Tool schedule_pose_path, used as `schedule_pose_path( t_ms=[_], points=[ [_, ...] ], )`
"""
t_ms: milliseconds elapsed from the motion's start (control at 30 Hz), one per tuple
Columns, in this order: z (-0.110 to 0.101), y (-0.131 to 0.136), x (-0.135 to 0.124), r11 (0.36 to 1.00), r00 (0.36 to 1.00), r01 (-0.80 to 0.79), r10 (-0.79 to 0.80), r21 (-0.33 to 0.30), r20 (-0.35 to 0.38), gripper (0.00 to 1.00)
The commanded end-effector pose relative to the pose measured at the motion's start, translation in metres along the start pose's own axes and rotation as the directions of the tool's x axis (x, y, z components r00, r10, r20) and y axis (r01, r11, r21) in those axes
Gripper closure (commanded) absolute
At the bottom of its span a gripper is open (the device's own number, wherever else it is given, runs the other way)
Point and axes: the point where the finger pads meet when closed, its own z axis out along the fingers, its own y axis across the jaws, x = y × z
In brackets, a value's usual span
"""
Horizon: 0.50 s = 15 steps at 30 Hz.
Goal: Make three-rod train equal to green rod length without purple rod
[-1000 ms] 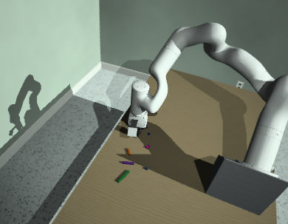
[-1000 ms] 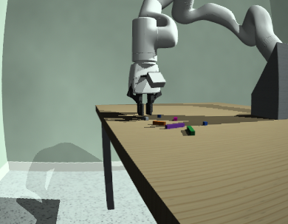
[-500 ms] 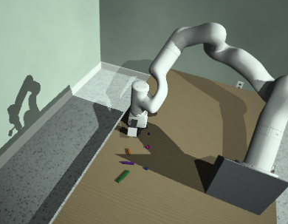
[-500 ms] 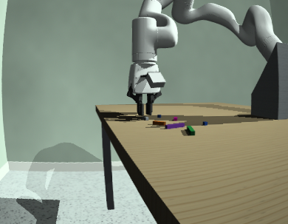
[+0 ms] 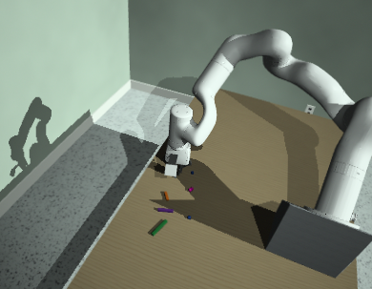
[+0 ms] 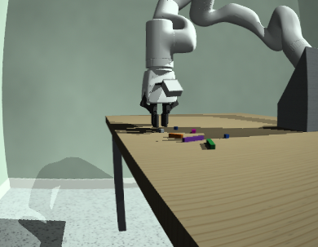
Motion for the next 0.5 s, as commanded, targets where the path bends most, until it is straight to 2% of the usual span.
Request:
schedule_pose_path(
  t_ms=[0,467],
  points=[
    [-0.0008,0.0007,-0.0003,1.000,1.000,0.000,0.000,-0.001,0.000,0.76],
    [0.0009,0.0007,-0.0003,1.000,1.000,0.000,0.000,-0.001,0.000,0.76]
  ],
)
